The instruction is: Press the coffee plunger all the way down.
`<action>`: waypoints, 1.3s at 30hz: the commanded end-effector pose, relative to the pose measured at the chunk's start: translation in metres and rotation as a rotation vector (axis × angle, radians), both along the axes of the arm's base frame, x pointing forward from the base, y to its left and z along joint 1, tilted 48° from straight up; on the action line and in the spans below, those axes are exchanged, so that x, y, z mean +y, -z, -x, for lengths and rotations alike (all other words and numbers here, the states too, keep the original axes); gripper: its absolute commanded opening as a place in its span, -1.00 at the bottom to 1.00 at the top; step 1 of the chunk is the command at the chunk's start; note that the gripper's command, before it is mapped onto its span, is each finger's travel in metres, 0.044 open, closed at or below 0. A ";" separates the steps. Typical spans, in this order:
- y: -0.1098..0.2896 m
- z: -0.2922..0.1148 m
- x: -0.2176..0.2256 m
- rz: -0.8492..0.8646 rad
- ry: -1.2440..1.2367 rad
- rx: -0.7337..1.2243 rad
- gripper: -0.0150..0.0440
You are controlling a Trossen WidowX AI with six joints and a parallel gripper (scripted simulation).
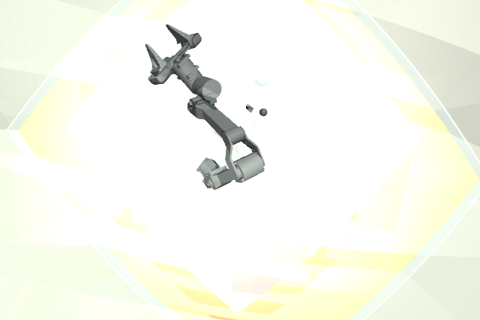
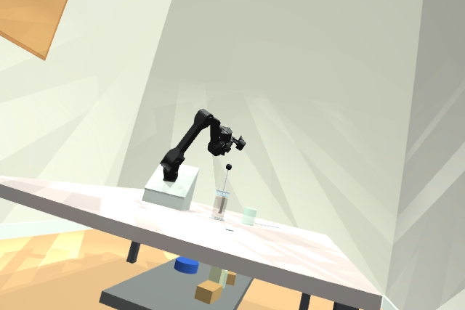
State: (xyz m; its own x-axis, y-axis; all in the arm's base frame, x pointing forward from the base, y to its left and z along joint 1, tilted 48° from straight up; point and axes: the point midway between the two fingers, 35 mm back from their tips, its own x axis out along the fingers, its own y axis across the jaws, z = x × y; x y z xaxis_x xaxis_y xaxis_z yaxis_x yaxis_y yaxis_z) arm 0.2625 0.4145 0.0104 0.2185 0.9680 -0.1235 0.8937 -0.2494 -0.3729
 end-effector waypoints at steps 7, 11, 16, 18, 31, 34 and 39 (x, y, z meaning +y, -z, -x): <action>0.010 -0.020 -0.008 0.035 0.273 0.474 1.00; 0.018 -0.031 -0.027 0.014 0.578 0.844 1.00; 0.021 -0.034 -0.064 -0.111 1.001 1.190 1.00; 0.020 -0.033 -0.082 -0.197 1.174 1.284 1.00; -0.004 -0.021 -0.154 -0.602 1.682 1.368 1.00; -0.012 -0.018 -0.168 -0.711 1.754 1.359 1.00; -0.026 -0.010 -0.193 -0.921 1.862 1.323 1.00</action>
State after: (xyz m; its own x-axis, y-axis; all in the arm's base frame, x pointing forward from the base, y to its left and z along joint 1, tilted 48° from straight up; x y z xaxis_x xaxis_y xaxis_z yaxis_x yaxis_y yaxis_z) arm 0.2896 0.2864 0.0040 0.6686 0.1521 -0.7279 -0.7271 -0.0718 -0.6828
